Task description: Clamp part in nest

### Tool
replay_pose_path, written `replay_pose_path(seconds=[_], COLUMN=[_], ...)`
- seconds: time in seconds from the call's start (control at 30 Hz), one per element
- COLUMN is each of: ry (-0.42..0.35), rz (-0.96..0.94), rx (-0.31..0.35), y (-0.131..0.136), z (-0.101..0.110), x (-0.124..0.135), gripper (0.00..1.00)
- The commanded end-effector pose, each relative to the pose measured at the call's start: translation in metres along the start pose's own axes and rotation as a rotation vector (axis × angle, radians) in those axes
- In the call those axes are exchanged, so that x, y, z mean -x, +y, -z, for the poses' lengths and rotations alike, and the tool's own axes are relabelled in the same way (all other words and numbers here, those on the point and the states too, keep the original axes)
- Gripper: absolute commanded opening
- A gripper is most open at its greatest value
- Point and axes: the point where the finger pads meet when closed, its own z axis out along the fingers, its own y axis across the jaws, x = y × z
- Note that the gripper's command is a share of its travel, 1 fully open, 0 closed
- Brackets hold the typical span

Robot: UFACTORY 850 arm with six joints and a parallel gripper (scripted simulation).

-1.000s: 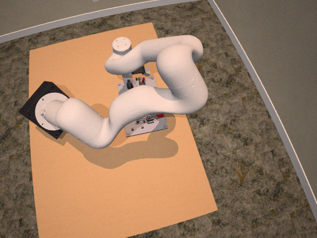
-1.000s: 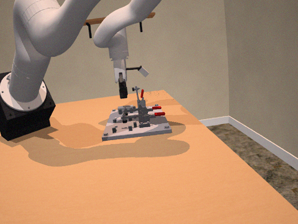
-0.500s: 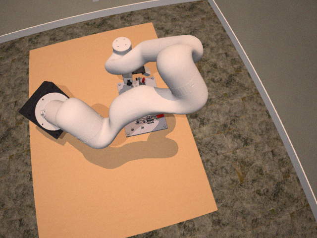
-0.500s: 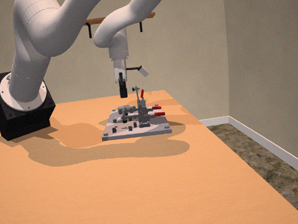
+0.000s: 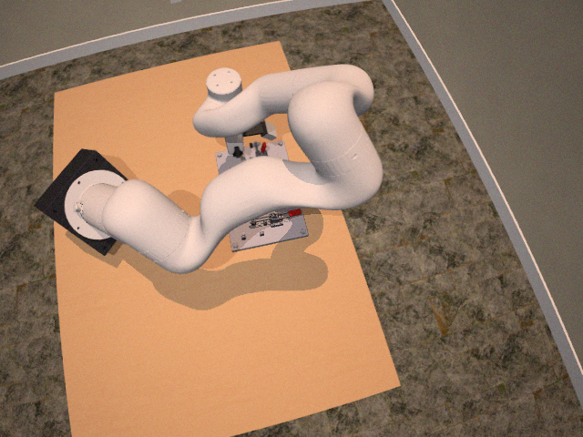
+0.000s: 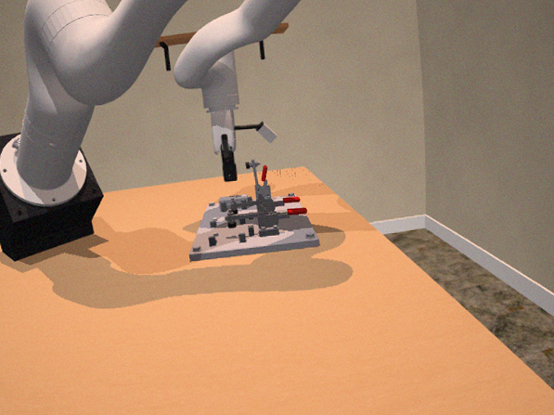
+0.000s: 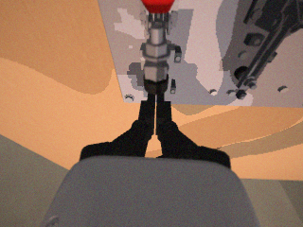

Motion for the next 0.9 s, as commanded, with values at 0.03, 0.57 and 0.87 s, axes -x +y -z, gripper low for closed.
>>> replay_pose_path(seconds=[0.03,0.57,0.87], ry=[0.001,0.001,0.001], rz=[0.000,0.000,0.000], rx=[-0.001,-0.001,-0.001], y=[0.000,0.000,-0.005], z=[-0.003,-0.021,-0.021], x=[0.000,0.000,0.000], gripper=[0.00,0.00,0.00])
